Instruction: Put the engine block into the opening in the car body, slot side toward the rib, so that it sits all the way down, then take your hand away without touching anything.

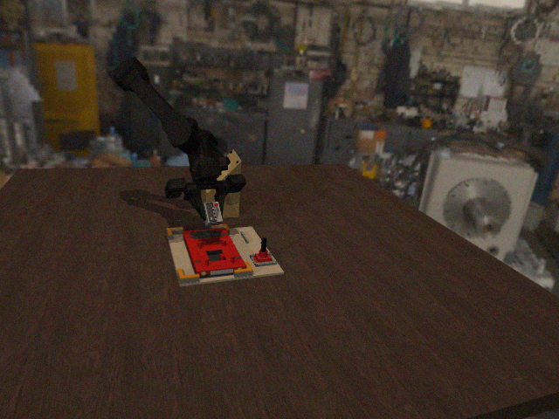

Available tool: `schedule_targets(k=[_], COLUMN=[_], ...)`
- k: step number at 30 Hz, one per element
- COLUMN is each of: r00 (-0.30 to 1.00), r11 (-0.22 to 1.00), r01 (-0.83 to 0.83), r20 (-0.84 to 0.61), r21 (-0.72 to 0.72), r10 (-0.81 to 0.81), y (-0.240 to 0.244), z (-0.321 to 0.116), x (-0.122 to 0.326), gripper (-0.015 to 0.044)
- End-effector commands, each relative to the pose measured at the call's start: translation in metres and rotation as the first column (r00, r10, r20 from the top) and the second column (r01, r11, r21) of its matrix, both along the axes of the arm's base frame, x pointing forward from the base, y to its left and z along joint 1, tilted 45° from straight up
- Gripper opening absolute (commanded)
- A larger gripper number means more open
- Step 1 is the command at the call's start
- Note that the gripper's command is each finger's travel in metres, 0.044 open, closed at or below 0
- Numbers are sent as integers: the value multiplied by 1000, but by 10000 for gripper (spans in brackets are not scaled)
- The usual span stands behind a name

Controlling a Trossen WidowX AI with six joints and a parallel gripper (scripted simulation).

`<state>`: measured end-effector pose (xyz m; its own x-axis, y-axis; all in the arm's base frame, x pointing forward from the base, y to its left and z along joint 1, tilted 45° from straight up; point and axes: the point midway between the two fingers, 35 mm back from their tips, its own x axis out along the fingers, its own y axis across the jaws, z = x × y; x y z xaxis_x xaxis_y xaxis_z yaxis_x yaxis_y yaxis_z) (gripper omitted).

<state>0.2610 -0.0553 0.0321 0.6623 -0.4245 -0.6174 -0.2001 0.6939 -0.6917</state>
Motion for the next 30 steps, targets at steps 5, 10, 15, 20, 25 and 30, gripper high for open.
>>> schedule_targets(k=[5, 10, 15, 20, 25, 30], r00=[1000, 1000, 1000, 1000, 1000, 1000], r11=[1000, 1000, 1000, 1000, 1000, 1000], r01=[-7, -7, -7, -7, -7, -15], r20=[-3, -3, -4, -4, -4, 10], r21=[2, 1, 1, 0, 0, 3], r10=[7, 7, 7, 7, 7, 15], y=[-10, -17, -24, -30, -30, -28], z=[-12, -19, -27, -32, -32, -30], x=[0, 0, -1, -1, 1, 3], gripper=[0, 0, 0, 0, 0, 131])
